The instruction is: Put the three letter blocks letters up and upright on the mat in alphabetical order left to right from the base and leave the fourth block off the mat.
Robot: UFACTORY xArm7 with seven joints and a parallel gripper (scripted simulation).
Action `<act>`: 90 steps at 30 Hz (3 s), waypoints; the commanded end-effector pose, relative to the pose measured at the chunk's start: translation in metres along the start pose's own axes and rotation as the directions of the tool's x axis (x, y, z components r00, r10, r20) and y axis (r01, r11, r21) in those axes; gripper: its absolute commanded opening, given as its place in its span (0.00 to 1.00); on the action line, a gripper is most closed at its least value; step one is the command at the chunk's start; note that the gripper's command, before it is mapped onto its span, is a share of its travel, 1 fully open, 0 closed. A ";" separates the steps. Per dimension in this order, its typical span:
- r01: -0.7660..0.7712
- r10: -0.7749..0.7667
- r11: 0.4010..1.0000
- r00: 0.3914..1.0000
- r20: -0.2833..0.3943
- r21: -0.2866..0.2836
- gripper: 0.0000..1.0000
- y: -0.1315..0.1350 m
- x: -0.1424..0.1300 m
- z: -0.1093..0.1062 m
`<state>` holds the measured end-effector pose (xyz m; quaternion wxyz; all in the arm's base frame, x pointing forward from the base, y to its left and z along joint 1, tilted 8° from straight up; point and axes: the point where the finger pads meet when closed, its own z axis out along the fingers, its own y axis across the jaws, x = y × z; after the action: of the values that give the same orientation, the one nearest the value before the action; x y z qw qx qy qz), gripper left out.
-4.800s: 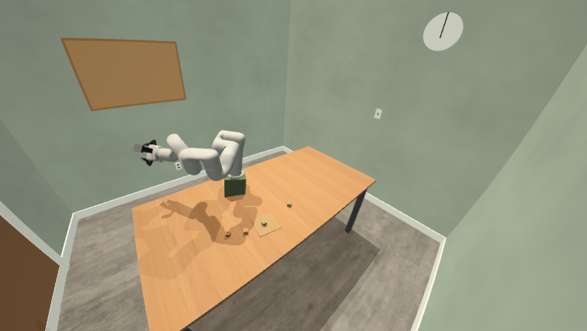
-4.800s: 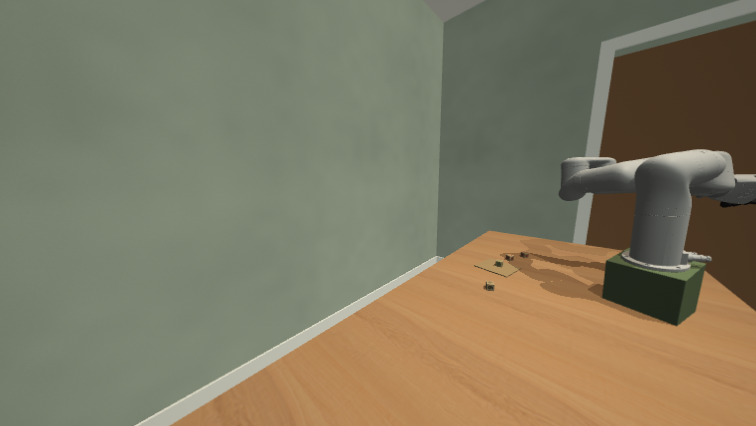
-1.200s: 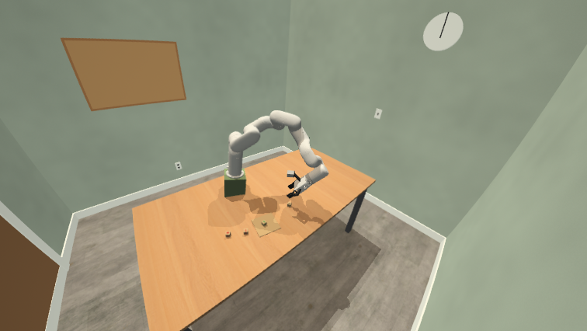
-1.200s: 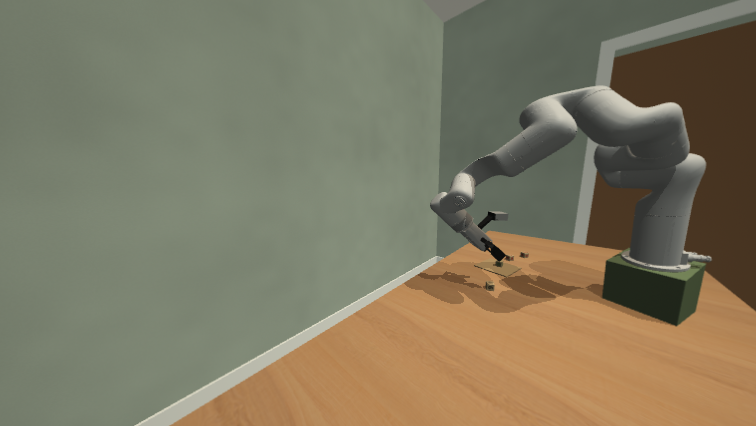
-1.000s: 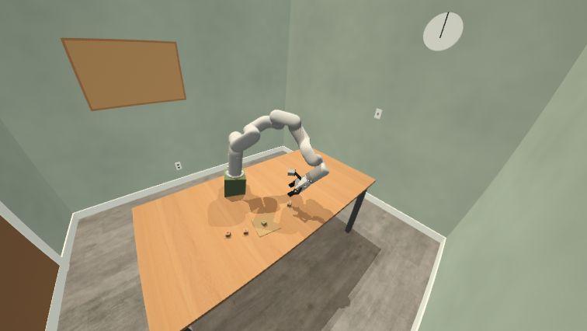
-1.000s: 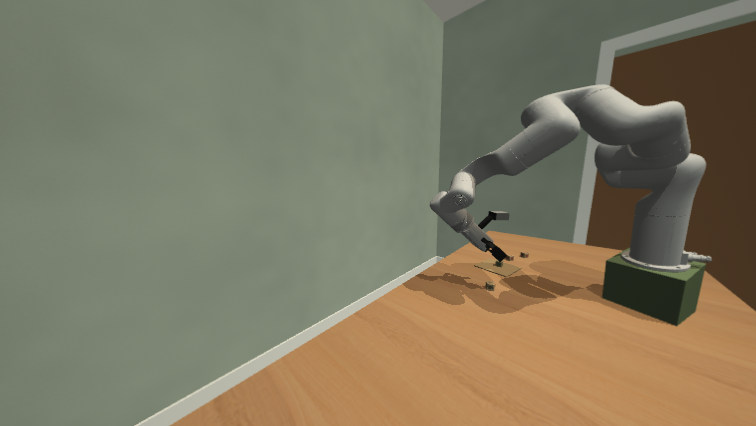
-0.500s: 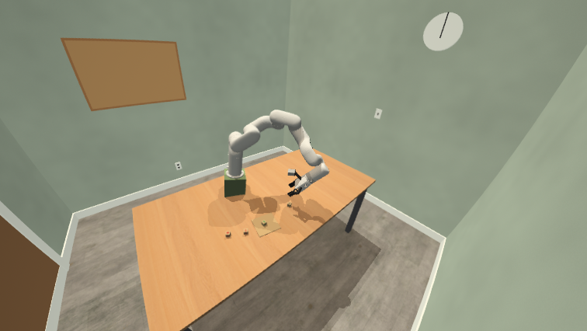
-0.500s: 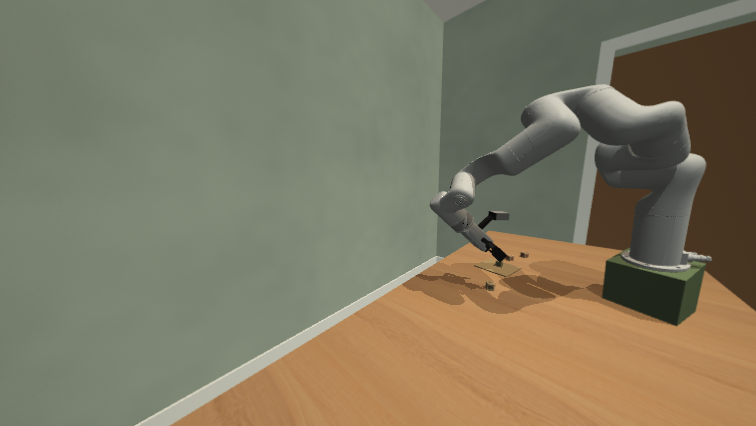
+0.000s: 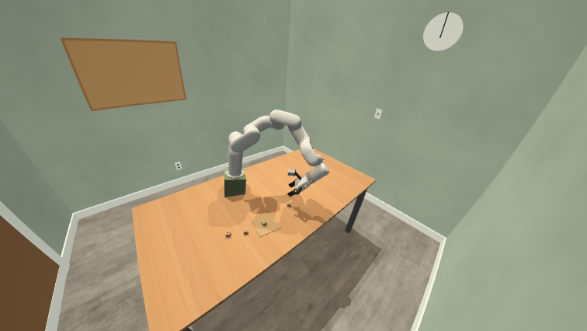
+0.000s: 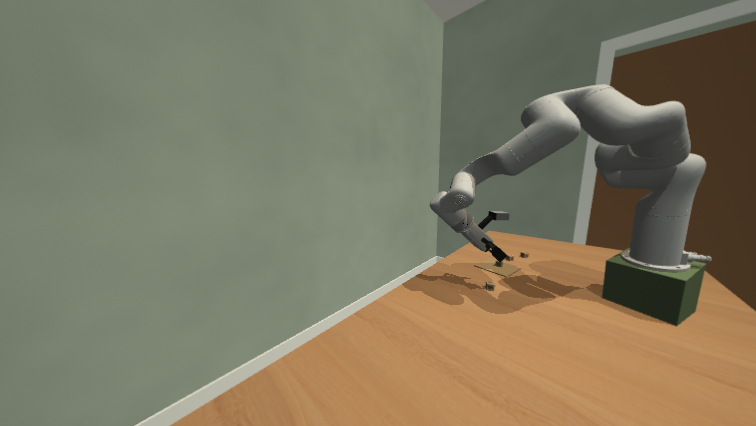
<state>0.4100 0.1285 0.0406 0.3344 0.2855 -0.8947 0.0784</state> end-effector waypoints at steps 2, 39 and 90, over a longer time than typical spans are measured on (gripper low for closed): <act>-0.001 0.001 1.000 1.000 0.004 0.001 1.00 -0.001 0.000 -0.002; 0.000 0.000 1.000 1.000 0.004 0.000 1.00 -0.185 0.102 0.102; -0.001 0.001 1.000 1.000 0.006 0.000 1.00 -0.202 0.114 0.116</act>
<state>0.3941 -0.1051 0.0176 0.3335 0.2877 -0.8944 0.0776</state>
